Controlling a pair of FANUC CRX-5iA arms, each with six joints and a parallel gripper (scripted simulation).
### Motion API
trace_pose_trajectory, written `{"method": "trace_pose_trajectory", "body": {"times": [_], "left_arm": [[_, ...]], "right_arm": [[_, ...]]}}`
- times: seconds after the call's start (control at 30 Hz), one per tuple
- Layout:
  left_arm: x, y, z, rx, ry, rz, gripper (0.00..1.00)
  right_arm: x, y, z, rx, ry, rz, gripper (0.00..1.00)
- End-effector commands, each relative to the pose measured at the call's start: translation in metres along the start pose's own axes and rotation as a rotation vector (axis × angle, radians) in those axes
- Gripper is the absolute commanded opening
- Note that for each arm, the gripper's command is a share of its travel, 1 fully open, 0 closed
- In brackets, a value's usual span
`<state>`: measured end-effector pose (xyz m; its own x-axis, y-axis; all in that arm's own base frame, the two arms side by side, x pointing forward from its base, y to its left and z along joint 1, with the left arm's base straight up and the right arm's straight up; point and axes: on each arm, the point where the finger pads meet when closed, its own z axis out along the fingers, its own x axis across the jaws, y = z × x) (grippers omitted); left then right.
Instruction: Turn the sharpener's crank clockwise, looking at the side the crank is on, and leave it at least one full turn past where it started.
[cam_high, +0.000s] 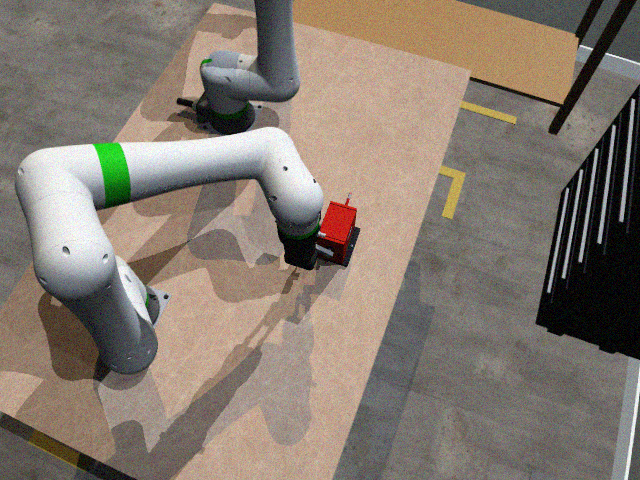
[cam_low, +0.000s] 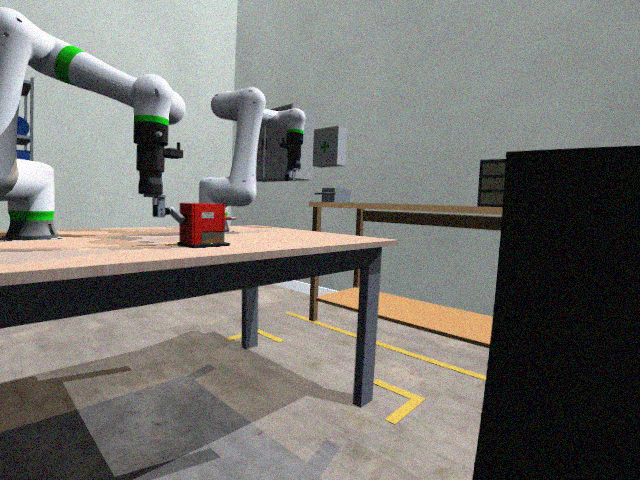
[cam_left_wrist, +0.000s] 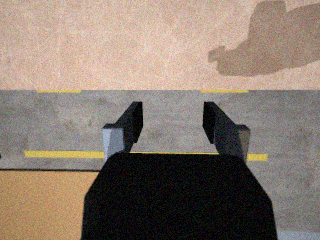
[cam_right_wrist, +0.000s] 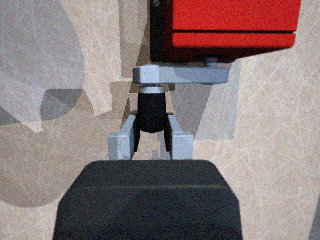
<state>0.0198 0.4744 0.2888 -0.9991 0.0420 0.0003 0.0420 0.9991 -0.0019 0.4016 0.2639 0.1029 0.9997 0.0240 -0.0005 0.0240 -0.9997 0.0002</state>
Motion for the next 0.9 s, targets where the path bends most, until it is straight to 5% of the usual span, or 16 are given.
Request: {"method": "trace_pose_trajectory", "body": {"times": [0.0,0.87], "left_arm": [[0.0,0.0,-0.001,-0.002,0.0,0.0,1.0],[0.0,0.0,-0.001,-0.002,0.0,0.0,1.0]], "right_arm": [[0.001,0.0,-0.002,0.001,0.002,0.0,0.0],[0.022,0.0,-0.026,0.001,0.002,0.0,0.0]]}}
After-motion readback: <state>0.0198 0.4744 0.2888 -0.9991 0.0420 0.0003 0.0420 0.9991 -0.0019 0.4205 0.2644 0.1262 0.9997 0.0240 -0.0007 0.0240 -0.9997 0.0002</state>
